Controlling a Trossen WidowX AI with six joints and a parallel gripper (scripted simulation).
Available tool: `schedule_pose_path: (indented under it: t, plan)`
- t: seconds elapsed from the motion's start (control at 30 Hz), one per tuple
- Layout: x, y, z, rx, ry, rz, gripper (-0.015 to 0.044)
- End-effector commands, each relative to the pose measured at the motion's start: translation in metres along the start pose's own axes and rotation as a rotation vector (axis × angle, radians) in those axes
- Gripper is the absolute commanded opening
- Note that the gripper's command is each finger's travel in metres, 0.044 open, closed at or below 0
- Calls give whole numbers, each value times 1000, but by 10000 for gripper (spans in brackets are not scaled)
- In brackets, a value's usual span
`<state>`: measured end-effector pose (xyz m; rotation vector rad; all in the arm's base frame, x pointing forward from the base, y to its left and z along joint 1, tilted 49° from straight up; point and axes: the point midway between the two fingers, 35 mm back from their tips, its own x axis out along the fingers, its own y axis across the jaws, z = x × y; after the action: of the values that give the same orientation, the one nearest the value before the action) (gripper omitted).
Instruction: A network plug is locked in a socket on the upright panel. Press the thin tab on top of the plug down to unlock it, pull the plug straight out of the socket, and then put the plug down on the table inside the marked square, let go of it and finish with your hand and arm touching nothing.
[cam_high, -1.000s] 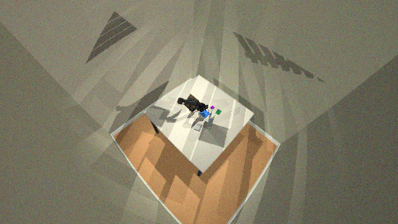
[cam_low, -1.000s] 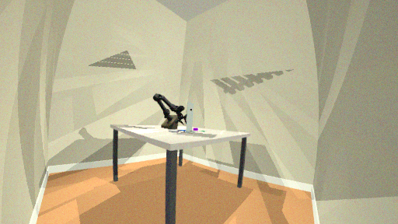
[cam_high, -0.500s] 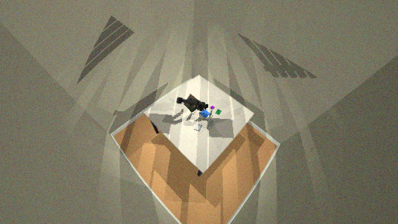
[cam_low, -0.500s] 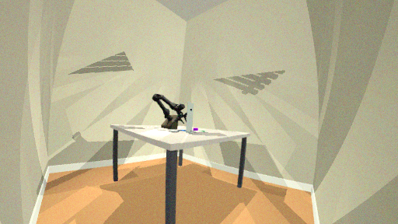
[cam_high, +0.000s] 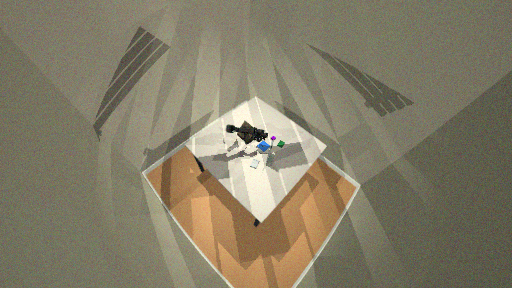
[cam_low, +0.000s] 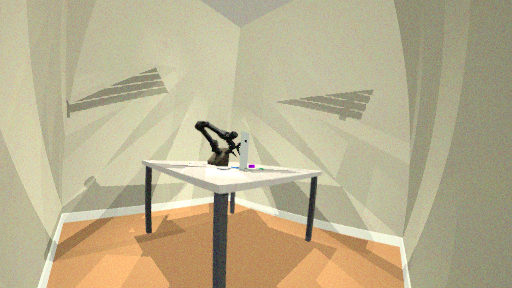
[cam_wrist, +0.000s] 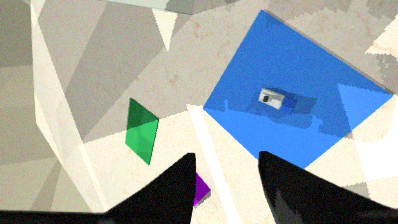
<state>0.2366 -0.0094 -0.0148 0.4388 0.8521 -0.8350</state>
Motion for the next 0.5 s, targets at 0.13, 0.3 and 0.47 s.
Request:
schedule_pose_path:
  t: [0.13, 0.3, 0.47]
  plan:
    - [-13, 6, 2, 7, -10, 9, 156]
    - [-13, 7, 0, 0, -2, 1, 156]
    - [-24, 19, 1, 1, 1, 2, 156]
